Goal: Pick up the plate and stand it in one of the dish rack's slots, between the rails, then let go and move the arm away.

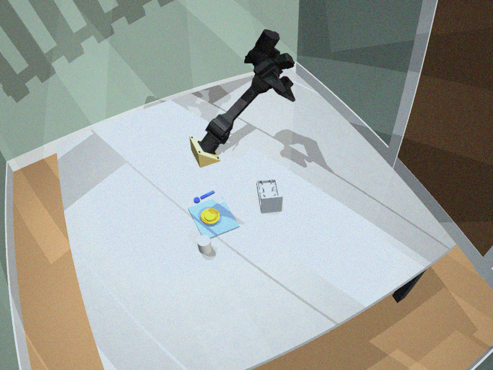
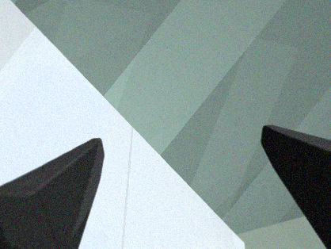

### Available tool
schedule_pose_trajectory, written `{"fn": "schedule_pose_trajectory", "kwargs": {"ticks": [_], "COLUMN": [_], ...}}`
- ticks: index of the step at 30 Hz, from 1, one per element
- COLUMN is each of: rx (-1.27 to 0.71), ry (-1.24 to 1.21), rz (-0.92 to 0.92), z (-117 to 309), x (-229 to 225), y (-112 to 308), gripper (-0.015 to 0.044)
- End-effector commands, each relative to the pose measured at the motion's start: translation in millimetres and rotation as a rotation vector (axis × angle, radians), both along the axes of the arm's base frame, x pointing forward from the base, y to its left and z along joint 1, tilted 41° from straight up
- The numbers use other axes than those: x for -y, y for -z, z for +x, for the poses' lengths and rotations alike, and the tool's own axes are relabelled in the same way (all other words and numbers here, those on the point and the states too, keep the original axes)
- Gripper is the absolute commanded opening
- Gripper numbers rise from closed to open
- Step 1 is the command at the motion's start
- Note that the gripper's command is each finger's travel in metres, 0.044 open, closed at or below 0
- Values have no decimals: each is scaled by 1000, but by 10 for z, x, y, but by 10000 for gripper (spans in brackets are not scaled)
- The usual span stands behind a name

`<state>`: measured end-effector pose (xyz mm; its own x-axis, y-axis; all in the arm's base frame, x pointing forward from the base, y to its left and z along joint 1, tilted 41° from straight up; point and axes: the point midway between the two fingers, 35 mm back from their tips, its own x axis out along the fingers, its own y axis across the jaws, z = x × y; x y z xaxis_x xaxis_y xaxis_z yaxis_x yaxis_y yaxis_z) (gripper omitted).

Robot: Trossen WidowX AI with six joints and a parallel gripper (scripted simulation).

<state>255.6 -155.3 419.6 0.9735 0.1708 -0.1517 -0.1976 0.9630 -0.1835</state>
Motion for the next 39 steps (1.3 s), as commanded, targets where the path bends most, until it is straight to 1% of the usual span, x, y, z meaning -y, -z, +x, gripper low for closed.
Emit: {"fn": "schedule_pose_trajectory", "kwargs": {"ticks": [1,5,11,15,25,39], "rx": [-1,-26,-129,-211,-474,-867], "ry": [2,48,81,110,106,11], "rz": [2,57,110,86,224,394], "z": [3,65,222,345,515,515], "x": [4,111,362,538,816,882], "y": [2,60,380,663,1445,2529], "gripper": [400,400,400,400,400,400]}}
